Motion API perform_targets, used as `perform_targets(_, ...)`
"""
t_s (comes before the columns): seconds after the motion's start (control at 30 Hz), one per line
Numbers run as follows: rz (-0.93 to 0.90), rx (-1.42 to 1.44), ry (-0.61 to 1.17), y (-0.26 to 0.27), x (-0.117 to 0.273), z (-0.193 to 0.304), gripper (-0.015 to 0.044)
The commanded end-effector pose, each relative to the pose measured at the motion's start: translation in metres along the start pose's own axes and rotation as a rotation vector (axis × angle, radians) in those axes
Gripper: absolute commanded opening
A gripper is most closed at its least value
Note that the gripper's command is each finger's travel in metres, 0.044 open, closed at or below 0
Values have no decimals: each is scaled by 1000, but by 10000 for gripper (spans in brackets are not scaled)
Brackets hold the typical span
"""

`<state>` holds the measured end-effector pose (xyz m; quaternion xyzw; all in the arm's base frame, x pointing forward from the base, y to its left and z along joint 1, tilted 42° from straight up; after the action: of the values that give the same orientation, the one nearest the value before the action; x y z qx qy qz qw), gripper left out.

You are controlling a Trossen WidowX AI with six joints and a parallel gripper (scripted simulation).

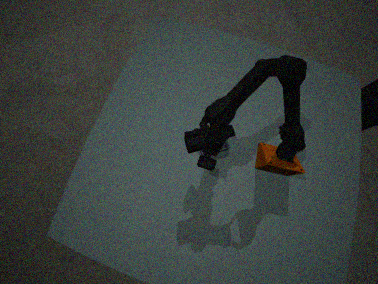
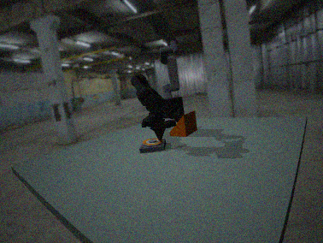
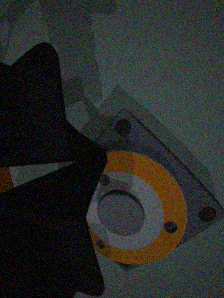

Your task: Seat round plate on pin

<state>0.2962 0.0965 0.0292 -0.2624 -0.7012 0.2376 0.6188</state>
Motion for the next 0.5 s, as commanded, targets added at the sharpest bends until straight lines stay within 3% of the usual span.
perform_targets(0.0,3,8,18,0,-3,7,0)
perform_targets(0.47,3,8,18,-4,-3,17,0)
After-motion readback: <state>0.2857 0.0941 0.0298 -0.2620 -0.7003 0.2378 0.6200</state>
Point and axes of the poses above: the point midway between the two fingers, 35 mm back from their tips, its own x axis back along the fingers, its own y axis across the jaws, z = x × y, the point moved 6 cm from there along x, back along the fingers, and after that the axes turned 2 degrees about -x, right-handed, at the moved point
